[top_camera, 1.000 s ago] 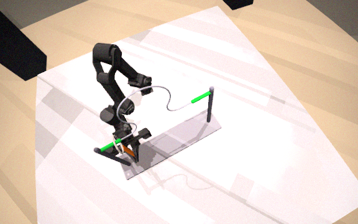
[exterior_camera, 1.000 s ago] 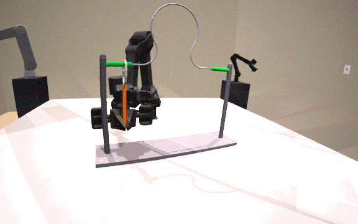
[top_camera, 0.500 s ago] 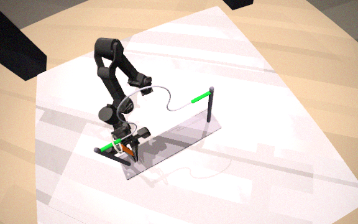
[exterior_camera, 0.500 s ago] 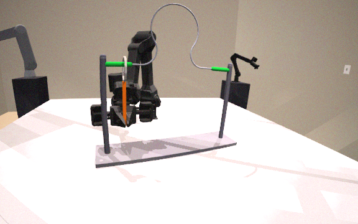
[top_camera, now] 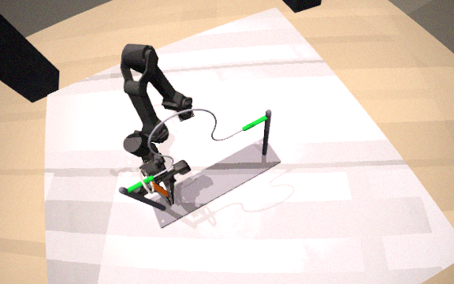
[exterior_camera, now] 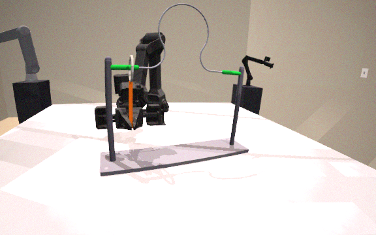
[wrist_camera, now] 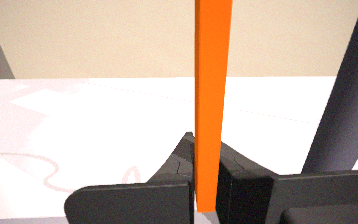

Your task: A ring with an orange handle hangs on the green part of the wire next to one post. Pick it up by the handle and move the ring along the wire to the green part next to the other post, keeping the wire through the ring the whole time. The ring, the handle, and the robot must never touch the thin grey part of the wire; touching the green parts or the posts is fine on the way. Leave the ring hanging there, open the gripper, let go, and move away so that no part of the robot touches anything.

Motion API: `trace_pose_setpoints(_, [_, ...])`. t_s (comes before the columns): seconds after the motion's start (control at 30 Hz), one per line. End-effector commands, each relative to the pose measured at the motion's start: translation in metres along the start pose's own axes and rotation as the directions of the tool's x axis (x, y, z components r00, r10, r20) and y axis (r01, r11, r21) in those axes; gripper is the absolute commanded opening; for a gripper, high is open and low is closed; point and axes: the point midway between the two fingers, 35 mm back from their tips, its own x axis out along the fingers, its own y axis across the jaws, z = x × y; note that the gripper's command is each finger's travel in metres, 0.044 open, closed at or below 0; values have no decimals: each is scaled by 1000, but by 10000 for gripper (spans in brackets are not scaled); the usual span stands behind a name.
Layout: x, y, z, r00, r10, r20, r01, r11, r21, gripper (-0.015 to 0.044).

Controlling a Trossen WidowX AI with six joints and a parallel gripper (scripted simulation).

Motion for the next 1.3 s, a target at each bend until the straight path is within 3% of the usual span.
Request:
trace_pose_setpoints(0.0, [0, 0, 3, 1000, 3, 5, -3, 1000, 1, -150])
trace_pose_setpoints(1.27, [0, 17, 3, 1000, 9, 5, -9, 1000, 4, -150])
